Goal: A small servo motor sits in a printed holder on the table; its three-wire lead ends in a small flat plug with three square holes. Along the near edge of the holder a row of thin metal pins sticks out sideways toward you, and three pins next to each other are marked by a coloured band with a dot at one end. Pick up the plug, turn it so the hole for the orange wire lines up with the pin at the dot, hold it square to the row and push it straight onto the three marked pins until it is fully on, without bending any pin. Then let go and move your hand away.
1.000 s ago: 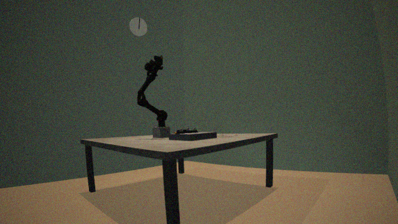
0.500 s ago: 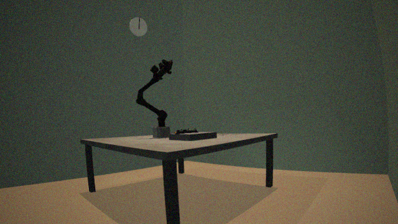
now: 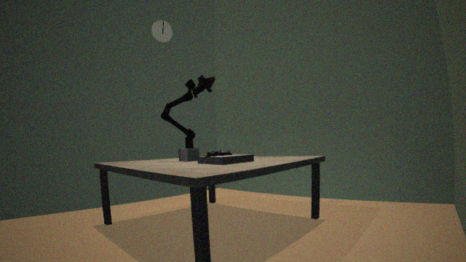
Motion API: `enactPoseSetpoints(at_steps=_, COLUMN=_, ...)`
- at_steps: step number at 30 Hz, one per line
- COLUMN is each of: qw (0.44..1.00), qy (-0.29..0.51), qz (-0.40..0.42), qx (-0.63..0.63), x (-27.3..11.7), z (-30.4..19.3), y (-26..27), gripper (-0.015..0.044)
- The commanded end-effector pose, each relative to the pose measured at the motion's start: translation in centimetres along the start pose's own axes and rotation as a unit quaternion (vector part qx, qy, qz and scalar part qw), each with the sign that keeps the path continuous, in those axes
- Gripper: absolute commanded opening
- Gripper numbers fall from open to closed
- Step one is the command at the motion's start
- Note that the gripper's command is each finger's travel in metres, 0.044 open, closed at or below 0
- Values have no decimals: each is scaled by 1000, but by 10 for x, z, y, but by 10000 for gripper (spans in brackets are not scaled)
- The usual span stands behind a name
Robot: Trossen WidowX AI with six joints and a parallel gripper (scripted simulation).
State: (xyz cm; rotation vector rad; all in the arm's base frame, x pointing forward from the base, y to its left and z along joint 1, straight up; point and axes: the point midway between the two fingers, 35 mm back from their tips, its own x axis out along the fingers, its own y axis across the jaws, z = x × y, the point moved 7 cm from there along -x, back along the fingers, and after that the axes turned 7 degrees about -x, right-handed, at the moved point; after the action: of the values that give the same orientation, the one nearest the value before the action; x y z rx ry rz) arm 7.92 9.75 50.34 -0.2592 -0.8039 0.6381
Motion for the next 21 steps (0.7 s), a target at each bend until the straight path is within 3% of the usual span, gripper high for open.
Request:
enactPoseSetpoints(at_steps=1, qw=999, qy=48, qz=-14, qx=-1, x=5, z=-30, y=3, gripper=115)
enactPoseSetpoints(at_steps=21, qw=951, qy=268, qz=-155, qx=19, x=-18, z=-169, y=-30, gripper=115)
